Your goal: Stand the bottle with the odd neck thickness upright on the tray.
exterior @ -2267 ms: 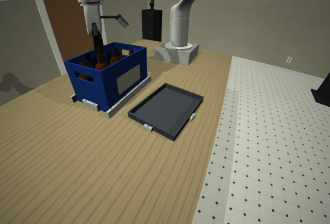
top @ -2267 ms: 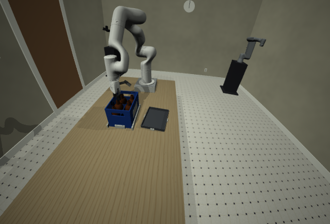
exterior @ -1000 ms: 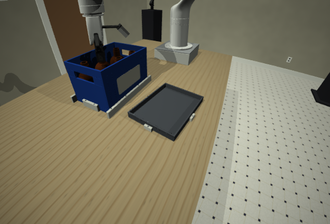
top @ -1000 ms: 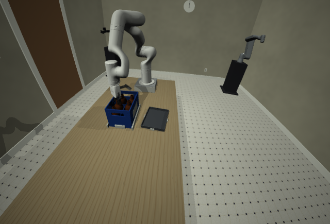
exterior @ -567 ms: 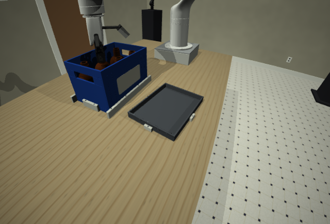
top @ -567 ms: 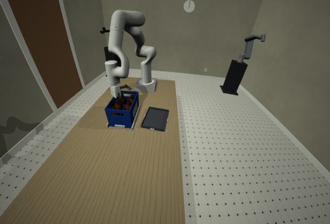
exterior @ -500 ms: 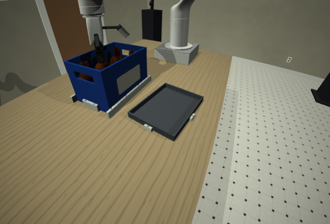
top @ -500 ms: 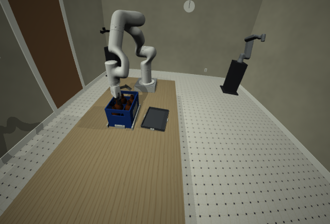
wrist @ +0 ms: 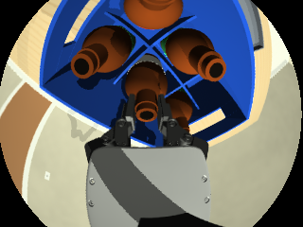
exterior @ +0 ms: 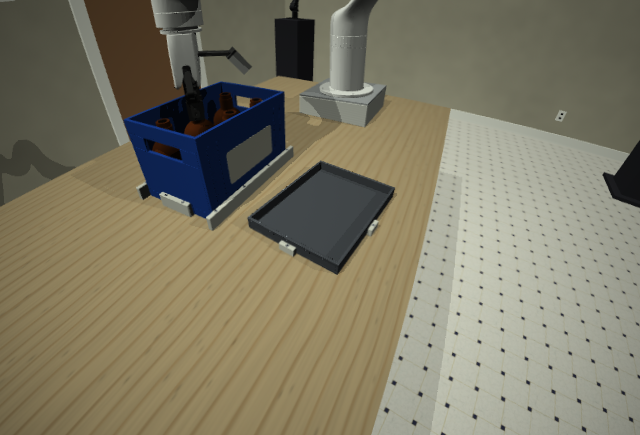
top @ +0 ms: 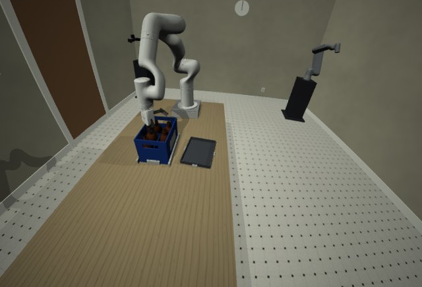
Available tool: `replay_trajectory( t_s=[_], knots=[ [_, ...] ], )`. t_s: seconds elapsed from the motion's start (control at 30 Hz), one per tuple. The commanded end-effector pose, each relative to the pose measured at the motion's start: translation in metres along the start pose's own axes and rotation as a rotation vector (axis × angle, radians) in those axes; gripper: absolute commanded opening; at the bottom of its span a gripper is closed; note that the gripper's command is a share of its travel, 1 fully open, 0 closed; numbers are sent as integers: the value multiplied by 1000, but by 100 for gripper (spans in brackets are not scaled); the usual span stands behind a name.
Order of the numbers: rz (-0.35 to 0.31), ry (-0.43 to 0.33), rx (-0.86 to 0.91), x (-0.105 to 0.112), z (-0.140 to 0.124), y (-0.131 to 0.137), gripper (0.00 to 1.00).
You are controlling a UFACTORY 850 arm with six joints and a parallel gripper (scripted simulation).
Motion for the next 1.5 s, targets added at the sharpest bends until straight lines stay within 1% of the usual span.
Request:
replay_trajectory(
  t_s=[0.0,1.1,1.13,1.47],
  knots=[
    [-1,-1,0,1,-1,0,0],
    [-1,-1,0,1,-1,0,0],
    [-1,-1,0,1,-1,0,65],
    [-1,-1,0,1,-1,0,65]
  ],
)
Point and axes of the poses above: the point where the finger pads meet when closed, its own x axis back along the fingers, its own y axis across the jaws, z = x × y, the point moved 10 cm from there along x, back along the fingers, and after that the axes turned 12 degrees about -x, right-handed, at the moved point
